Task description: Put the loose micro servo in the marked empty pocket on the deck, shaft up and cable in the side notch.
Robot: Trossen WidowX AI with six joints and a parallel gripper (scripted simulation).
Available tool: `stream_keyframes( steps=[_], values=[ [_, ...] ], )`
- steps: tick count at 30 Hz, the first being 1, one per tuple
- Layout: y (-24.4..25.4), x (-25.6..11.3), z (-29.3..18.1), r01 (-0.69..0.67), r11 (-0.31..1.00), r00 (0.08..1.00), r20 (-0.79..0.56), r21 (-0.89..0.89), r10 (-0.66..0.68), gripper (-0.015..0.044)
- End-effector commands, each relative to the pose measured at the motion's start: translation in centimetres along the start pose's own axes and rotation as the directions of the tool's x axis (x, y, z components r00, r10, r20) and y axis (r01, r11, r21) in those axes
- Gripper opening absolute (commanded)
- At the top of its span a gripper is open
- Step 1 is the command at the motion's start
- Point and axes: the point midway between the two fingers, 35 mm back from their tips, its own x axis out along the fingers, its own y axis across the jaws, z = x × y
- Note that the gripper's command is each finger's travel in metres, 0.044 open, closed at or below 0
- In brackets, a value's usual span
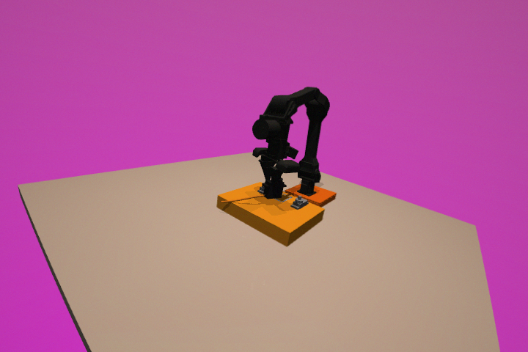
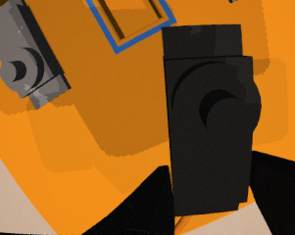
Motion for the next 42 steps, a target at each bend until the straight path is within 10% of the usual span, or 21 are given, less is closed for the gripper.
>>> stream_keyframes(
  steps=[1,20,42],
  values=[
    [-0.04,-0.01,0.1,0.003,1.0,1.0,0.004,-0.015,-0.003,0.0],
    [-0.03,-0.02,0.09,0.001,0.836,1.0,0.003,0.549,-0.003,0.0],
    [-0.03,-0.02,0.09,-0.002,0.228,1.0,0.002,0.974,-0.003,0.0]
  ],
)
